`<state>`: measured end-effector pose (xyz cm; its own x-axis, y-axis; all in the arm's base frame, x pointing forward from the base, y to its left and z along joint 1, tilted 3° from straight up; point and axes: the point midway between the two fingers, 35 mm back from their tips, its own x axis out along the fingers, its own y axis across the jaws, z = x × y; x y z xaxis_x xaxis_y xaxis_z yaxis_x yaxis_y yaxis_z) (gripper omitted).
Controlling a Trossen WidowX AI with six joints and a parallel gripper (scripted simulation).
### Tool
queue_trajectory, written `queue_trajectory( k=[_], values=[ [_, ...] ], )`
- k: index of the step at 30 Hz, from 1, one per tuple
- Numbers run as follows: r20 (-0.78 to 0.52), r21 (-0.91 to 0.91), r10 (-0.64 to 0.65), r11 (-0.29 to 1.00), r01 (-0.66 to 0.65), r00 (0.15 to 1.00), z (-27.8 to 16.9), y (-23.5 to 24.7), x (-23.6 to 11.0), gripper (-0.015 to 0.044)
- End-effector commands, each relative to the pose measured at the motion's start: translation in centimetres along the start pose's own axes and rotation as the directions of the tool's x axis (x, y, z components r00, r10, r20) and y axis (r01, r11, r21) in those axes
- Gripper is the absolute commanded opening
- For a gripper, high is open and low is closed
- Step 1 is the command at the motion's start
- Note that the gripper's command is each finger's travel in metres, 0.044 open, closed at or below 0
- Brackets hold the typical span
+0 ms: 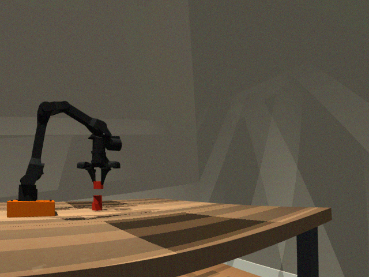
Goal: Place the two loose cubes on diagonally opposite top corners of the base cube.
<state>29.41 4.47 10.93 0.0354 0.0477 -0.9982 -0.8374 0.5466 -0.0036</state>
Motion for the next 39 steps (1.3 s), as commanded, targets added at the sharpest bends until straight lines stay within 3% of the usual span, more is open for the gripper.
queue_trajectory(
  k=[1, 39],
  values=[
    [0.003, -0.112, -0.007, 0.994, 0.008, 1.000, 0.7, 1.3, 0.0, 0.0105],
    [-0.007, -0.167, -0.014, 0.986, 0.012, 1.000, 0.8, 1.8, 4.0, 0.0105]
  ],
)
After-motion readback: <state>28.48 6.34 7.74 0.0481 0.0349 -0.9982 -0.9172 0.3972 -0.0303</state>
